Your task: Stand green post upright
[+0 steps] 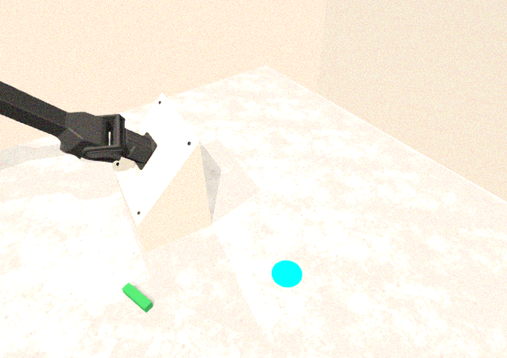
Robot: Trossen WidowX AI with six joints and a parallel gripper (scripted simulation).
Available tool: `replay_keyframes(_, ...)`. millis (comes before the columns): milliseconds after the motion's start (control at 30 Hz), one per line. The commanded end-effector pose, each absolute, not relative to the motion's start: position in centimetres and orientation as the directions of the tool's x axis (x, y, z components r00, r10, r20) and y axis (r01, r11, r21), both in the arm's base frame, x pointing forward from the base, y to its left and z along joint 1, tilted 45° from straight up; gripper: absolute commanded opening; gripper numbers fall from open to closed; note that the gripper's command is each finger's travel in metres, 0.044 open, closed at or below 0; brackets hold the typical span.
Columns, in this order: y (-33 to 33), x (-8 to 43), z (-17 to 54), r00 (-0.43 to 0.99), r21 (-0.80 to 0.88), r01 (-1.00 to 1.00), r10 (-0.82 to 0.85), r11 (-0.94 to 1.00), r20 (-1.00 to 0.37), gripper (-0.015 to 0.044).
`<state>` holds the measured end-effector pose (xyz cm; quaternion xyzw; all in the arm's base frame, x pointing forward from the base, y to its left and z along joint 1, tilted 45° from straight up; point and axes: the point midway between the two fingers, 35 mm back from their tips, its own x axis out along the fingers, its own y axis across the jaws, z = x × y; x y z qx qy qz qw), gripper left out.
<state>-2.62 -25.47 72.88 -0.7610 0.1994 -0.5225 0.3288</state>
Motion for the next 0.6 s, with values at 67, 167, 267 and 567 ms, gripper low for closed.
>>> replay_keyframes(67, -26.1, -2.5, 72.6, 0.368, -0.721, 0.071, -0.653, -0.69, 0.662, 0.0321)
replay_keyframes(167, -27.9, -2.1, 71.5, 0.351, -0.752, 0.16, -0.675, -0.639, 0.649, 0.0242)
replay_keyframes(267, -30.3, -1.3, 69.9, 0.335, -0.785, 0.269, -0.71, -0.558, 0.619, 0.0232)
replay_keyframes(567, -36.7, 3.4, 63.4, 0.333, -0.824, 0.505, -0.822, -0.258, 0.462, 0.0232)
